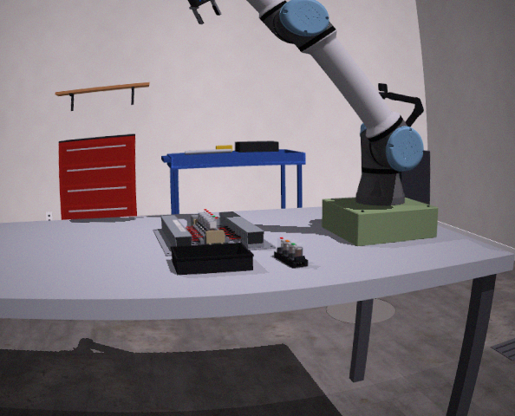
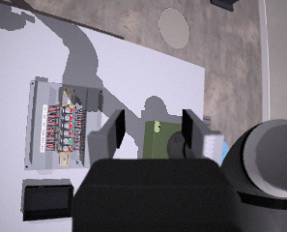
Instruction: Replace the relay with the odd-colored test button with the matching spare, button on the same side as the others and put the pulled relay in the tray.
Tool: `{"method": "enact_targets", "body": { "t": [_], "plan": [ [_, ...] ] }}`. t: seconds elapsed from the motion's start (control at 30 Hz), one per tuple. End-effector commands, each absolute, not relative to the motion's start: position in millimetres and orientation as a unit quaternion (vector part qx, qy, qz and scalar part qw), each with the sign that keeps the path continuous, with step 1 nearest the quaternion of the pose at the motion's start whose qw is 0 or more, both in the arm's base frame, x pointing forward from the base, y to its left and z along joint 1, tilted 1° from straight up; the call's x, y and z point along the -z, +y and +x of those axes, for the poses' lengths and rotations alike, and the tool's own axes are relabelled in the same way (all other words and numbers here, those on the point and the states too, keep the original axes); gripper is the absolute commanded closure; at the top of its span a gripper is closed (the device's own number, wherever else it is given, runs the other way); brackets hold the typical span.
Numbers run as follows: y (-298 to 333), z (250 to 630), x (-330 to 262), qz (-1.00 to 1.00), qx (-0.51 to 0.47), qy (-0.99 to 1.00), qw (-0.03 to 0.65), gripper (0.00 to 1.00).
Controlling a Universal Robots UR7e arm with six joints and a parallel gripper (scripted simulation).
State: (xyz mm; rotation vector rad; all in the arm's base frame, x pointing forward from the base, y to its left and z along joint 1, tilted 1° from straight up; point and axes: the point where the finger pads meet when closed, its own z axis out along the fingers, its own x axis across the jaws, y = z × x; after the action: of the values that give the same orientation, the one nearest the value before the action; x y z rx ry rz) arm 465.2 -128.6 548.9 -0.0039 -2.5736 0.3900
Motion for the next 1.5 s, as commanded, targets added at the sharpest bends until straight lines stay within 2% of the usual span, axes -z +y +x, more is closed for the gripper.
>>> {"method": "enact_targets", "body": {
  "t": [0.0, 0.13, 0.53, 0.57, 0.7, 1.1, 1.27, 1.47],
  "plan": [
    [-128.5, 464.8, -549.5, -0.006, -0.135, -0.960, 0.246, 0.00],
    [-128.6, 464.8, -549.4, -0.024, -0.094, -0.981, 0.169, 0.00],
    [-128.6, 464.8, -549.4, -0.024, -0.094, -0.981, 0.169, 0.00],
    [-128.8, 465.5, -550.1, -0.036, -0.070, -0.980, 0.184, 0.00],
    [-128.4, 464.4, -548.9, -0.049, -0.039, -0.993, 0.099, 0.00],
    [-128.4, 464.4, -548.9, -0.049, -0.039, -0.993, 0.099, 0.00],
    [-128.6, 465.2, -549.0, -0.063, -0.004, -0.998, 0.004, 0.00],
    [-128.6, 465.2, -549.0, -0.063, -0.004, -0.998, 0.004, 0.00]
  ]
}}
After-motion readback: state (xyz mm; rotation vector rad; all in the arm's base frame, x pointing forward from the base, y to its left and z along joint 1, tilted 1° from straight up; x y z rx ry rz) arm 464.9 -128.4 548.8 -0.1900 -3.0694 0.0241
